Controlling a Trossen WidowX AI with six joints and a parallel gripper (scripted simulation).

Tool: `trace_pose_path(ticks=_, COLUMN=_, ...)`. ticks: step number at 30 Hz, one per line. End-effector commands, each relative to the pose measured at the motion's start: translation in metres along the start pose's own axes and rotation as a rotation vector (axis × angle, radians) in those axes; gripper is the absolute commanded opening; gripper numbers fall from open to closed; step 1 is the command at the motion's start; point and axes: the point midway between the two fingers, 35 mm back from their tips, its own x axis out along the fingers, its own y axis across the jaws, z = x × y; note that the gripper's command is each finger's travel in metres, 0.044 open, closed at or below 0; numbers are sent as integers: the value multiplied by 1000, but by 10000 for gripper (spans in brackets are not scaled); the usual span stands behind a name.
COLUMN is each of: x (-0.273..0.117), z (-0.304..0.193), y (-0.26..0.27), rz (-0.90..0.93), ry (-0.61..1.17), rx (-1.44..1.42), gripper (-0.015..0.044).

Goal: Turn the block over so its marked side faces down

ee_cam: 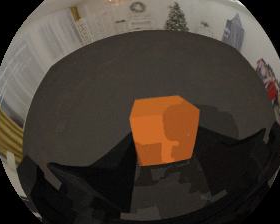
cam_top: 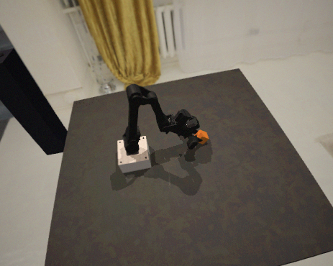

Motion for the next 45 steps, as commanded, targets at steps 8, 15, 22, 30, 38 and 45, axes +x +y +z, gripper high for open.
trace_pose_path(ticks=8, x=-4, z=-14, y=-2, rz=-4, ry=-120, rx=-6, gripper=0)
trace_pose_path(ticks=15, x=-14, z=-16, y=-3, rz=-6, ry=-203, rx=-5, gripper=0)
trace_pose_path(ticks=22, x=-17, z=-14, y=-3, rz=-6, ry=-237, rx=-5, gripper=0)
trace_pose_path(ticks=30, x=-17, z=-14, y=-3, rz=-6, ry=-237, rx=-5, gripper=0)
trace_pose_path(ticks=38, x=-17, z=-14, y=-3, rz=-6, ry=-237, rx=-5, gripper=105)
trace_pose_path(ticks=45, x=-17, z=-14, y=-3, rz=-6, ry=-237, rx=-5, gripper=289)
